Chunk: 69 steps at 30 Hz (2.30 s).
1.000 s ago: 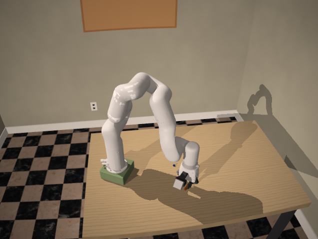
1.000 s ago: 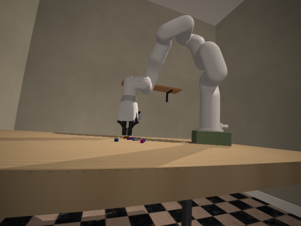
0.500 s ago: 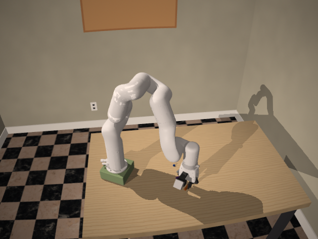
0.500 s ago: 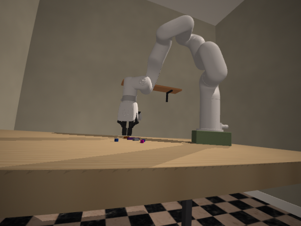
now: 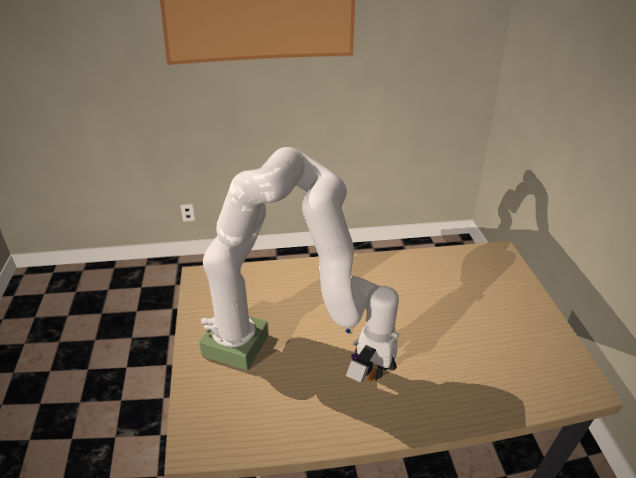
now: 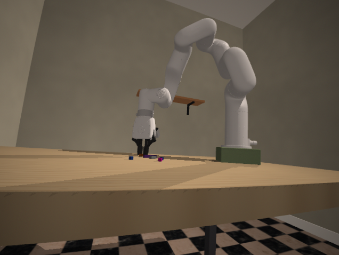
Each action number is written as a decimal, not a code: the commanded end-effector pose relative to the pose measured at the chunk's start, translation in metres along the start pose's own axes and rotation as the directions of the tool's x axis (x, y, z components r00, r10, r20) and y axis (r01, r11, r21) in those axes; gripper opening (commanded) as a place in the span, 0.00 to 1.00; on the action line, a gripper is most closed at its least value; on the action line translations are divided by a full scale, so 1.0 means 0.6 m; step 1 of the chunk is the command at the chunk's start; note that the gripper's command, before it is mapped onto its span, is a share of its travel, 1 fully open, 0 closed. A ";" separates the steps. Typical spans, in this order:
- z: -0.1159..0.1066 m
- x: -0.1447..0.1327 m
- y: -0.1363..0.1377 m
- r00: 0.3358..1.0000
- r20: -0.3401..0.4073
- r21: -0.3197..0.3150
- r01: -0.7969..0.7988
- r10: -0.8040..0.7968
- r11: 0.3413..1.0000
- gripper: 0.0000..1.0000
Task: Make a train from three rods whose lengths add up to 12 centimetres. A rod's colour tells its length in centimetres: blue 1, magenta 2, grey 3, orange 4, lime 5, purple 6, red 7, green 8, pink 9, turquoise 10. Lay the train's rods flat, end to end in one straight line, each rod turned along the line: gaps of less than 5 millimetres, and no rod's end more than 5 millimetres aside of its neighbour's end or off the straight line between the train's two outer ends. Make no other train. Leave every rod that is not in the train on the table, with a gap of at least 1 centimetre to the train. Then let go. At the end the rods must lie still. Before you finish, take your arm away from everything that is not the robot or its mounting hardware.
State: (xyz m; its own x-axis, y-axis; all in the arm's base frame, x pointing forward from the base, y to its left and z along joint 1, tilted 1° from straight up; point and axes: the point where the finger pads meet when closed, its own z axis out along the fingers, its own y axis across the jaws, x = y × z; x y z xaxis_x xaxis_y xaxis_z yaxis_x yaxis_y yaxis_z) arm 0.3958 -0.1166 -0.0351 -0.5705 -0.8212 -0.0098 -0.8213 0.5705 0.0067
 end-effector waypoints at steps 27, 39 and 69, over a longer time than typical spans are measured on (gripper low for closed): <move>0.004 -0.001 -0.003 1.000 0.001 0.004 0.000 0.000 1.000 0.24; 0.004 -0.001 -0.003 1.000 0.001 0.004 0.000 0.000 1.000 0.24; 0.004 -0.001 -0.003 1.000 0.001 0.004 0.000 0.000 1.000 0.04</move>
State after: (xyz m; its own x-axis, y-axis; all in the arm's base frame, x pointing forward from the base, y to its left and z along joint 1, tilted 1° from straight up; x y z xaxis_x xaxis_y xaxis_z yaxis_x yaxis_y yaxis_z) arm 0.3959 -0.1166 -0.0387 -0.5705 -0.8212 -0.0099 -0.8213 0.5705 0.0064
